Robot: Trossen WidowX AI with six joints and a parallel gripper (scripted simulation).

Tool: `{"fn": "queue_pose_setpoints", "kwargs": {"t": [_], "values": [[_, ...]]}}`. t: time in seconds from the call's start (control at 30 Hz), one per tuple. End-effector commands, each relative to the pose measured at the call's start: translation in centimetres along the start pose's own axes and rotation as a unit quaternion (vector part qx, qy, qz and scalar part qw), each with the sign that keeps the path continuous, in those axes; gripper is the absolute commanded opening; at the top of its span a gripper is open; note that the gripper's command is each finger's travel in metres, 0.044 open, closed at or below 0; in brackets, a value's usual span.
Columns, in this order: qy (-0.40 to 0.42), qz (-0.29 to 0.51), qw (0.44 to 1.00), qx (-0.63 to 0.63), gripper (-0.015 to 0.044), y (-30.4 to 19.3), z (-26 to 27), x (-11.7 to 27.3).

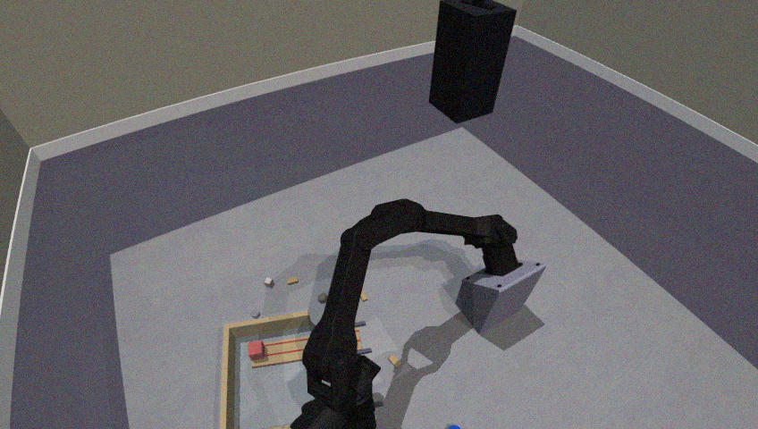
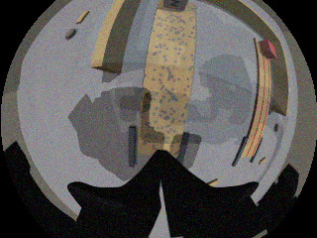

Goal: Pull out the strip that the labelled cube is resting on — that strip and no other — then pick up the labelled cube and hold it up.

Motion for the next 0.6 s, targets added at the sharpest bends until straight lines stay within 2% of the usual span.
{"fn": "queue_pose_setpoints", "kwargs": {"t": [0.0,0.57], "values": [[-0.004,0.002,1.0,0.004,0.0,-0.1,0.1,-1.1],[-0.005,0.002,1.0,0.004,0.0,-0.3,0.0,-3.9]]}}
Point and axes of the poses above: the point midway between the two fingers, 35 mm back from their tips, its own x axis back along the fingers, its own z axis across the jaws, y = z × x, the point moved 9 cm from there along x, back along the fingers, and after that the axes turned 11 degrees about x, right-handed, at the moved point
